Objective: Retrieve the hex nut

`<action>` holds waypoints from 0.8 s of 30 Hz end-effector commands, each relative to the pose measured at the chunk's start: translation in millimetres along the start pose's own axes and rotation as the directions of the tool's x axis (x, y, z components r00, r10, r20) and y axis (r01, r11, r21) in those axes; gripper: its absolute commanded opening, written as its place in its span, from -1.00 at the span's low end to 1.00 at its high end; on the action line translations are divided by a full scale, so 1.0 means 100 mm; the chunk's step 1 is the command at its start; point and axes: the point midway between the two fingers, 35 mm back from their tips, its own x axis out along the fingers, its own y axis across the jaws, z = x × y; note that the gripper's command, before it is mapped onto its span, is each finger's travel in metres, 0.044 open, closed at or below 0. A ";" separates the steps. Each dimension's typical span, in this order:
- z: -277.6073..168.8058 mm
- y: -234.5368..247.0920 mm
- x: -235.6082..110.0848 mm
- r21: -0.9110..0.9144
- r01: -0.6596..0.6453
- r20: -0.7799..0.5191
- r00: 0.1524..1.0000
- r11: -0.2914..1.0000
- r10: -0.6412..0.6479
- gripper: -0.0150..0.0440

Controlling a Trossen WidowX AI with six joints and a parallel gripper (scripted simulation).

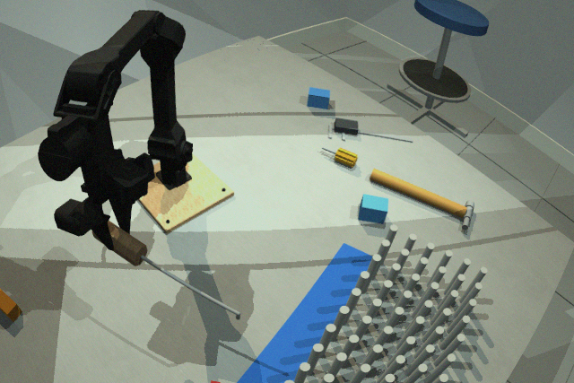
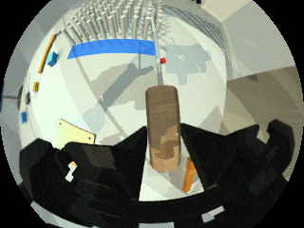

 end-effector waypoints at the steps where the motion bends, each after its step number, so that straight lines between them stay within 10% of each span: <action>1: 0.15 0.11 -0.02 0.008 0.020 0.000 1.000 1.000 -0.020 -0.49; 24: 0.87 0.91 0.00 0.069 0.073 0.035 0.997 0.995 -0.075 -0.49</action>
